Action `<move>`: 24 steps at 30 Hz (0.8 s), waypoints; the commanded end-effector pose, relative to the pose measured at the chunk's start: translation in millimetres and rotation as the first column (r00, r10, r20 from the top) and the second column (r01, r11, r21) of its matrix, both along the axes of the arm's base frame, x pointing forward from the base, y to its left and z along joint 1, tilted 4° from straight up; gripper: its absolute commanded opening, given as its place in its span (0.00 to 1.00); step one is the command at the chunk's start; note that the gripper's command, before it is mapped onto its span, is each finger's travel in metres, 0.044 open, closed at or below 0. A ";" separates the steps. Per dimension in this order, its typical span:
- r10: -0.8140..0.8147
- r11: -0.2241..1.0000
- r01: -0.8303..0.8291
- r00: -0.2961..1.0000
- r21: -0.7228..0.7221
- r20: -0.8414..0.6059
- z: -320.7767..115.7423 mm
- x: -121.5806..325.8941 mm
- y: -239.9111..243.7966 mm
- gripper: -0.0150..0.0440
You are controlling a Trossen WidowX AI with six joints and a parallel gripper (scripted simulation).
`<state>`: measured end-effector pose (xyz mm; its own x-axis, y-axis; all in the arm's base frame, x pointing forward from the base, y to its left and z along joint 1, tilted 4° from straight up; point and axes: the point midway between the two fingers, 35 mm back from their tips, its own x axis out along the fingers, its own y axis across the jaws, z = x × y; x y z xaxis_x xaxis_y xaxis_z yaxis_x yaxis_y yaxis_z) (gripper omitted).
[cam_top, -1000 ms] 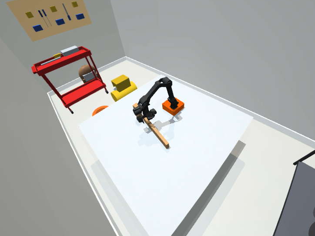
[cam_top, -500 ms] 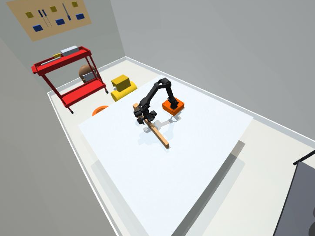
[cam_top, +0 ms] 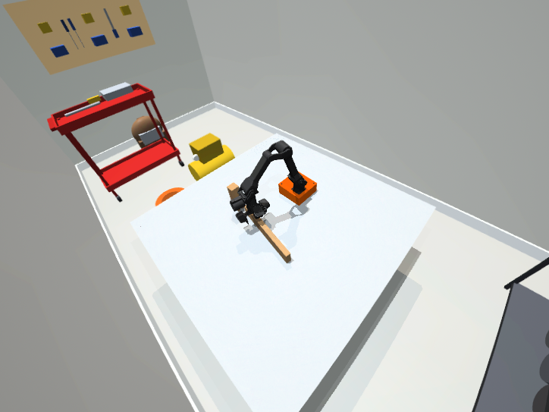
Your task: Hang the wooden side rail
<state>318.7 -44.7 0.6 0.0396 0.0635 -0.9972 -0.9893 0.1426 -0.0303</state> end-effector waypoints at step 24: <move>-0.004 1.000 0.005 1.000 0.007 -0.008 -8.8 -2.6 1.9 0.32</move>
<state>316.0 -43.7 -7.8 0.0307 0.0650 -0.9974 -0.9895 0.1427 -0.0212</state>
